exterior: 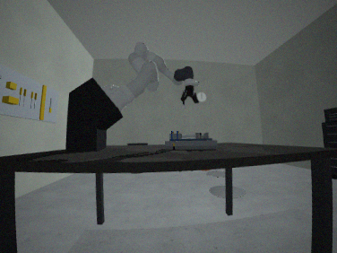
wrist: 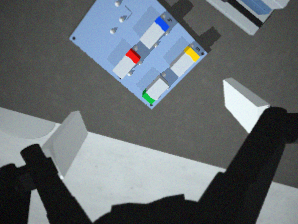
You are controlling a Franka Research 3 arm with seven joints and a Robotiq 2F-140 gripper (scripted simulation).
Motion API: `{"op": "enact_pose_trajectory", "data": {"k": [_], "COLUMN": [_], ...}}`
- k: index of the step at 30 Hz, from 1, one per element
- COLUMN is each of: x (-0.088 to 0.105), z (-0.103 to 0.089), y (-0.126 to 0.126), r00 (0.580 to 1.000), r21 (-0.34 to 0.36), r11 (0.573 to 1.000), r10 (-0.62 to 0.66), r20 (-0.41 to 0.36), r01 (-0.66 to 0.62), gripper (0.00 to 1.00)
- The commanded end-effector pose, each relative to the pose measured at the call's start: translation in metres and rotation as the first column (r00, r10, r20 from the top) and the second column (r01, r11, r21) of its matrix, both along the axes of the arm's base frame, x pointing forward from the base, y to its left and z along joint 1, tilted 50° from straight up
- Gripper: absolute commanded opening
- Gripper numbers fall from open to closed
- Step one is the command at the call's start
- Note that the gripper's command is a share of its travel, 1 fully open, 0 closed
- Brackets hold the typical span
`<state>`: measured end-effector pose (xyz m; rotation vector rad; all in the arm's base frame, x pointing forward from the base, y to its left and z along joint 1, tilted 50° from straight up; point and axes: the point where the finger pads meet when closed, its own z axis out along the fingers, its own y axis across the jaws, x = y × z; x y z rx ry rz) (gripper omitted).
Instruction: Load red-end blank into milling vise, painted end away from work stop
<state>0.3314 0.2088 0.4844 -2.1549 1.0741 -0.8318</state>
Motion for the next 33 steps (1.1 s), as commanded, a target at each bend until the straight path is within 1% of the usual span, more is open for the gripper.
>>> {"op": "enact_pose_trajectory", "data": {"k": [1,3,7,19,20,24,33], "x": [-0.0017,-0.0007,-0.0025,-0.0025,-0.0013,-0.0029,-0.0029], "z": [-0.0009,-0.0004,-0.0012,-0.0012,-0.0005,-0.0015,-0.0015], "y": [0.0017,0.0007,0.0024,0.0024,0.0011,0.0029,0.0029], "r00": [1.0,0.999,0.987,0.987,0.986,0.959,0.959], "r21": [0.033,0.041,0.171,0.171,0.177,0.296,0.296], "r11": [0.999,0.999,0.973,0.973,0.971,0.913,0.913], "r10": [-0.026,-0.034,-0.145,-0.145,-0.151,-0.25,-0.25], "r20": [-0.015,-0.014,-0.068,-0.068,-0.067,-0.136,-0.136], "r01": [0.026,0.034,0.154,0.154,0.161,0.28,0.28], "gripper": [1.0,1.0,1.0,1.0,1.0,1.0,1.0]}}
